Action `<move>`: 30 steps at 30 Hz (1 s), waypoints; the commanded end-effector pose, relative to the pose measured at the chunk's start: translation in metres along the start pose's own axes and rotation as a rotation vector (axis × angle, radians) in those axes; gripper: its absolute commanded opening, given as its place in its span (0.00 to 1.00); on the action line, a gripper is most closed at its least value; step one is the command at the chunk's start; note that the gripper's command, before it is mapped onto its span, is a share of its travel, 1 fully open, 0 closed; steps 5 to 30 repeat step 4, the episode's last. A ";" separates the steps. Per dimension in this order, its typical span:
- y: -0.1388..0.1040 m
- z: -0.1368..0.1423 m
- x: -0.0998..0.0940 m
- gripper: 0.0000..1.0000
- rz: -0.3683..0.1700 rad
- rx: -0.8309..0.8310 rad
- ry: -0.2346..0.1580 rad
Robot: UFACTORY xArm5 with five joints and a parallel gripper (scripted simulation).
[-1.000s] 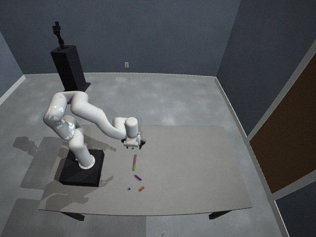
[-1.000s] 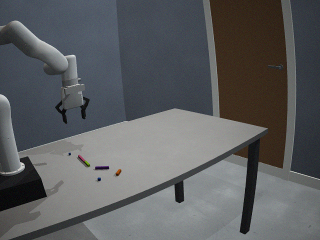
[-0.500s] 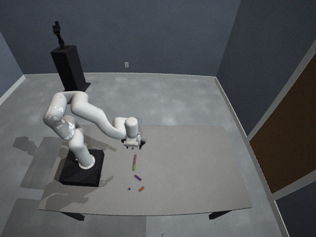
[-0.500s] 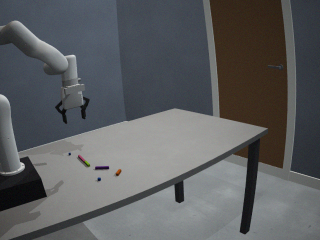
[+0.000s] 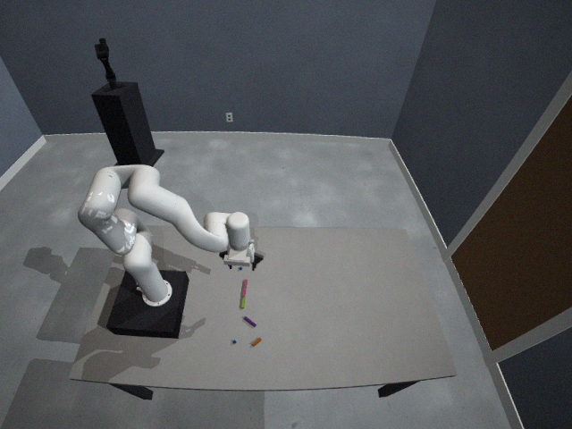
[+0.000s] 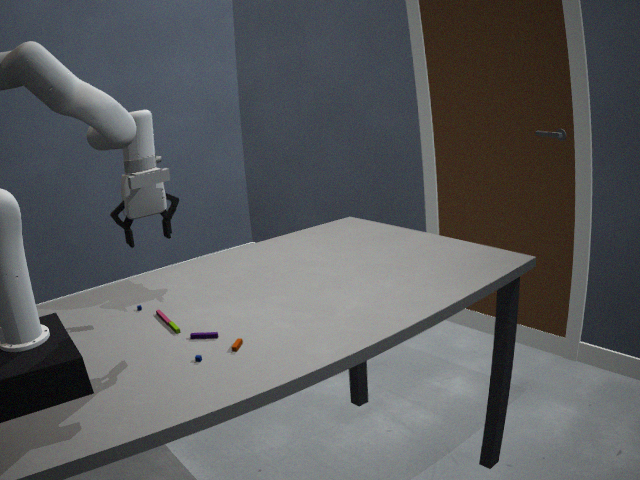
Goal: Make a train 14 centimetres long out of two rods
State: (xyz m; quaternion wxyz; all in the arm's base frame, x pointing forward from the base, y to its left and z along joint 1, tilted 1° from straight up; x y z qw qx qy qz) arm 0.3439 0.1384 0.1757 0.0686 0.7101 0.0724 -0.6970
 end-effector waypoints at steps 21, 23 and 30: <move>0.000 -0.001 -0.001 1.00 -0.001 0.000 0.004; 0.000 -0.001 -0.001 1.00 -0.001 0.000 0.004; 0.000 -0.001 -0.001 1.00 -0.001 0.000 0.004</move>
Point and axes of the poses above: the point where the finger pads meet when closed, its own x axis out along the fingers, its own z axis across the jaws, y = z × x, the point moved 5 cm from there along -x, back along the fingers, and after that the axes turned 5 degrees about -x, right-handed, at the moved point
